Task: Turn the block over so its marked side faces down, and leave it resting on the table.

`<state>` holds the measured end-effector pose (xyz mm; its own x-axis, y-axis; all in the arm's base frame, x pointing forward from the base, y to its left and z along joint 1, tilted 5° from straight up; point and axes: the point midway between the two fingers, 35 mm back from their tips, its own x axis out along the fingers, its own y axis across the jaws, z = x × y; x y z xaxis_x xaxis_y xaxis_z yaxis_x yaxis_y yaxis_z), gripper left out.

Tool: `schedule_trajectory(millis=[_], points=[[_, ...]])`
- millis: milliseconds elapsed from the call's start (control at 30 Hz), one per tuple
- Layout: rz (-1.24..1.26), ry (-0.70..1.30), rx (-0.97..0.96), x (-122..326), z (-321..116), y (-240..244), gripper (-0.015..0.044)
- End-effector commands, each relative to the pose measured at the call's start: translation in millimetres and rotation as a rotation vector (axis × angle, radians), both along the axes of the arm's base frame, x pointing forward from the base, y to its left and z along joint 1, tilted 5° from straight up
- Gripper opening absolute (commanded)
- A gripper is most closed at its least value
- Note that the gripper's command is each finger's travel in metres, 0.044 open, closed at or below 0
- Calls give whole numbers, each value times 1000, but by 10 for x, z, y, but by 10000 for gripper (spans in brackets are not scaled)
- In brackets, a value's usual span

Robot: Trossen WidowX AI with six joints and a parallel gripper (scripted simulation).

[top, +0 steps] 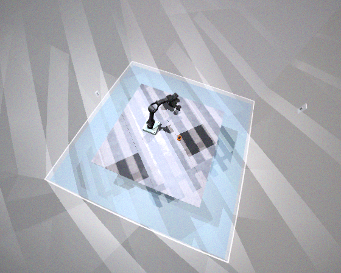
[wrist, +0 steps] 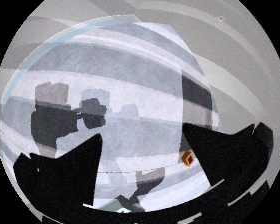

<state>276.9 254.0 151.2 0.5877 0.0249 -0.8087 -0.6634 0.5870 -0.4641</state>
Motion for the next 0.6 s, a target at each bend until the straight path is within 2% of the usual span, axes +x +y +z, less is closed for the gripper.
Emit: schedule_trajectory(millis=[0,300,567], points=[[-185,88,21,385,-93,-453,440],[-631,282,128,949,-274,-1754,440],[-1039,428,298,1009,-398,-3000,440]])
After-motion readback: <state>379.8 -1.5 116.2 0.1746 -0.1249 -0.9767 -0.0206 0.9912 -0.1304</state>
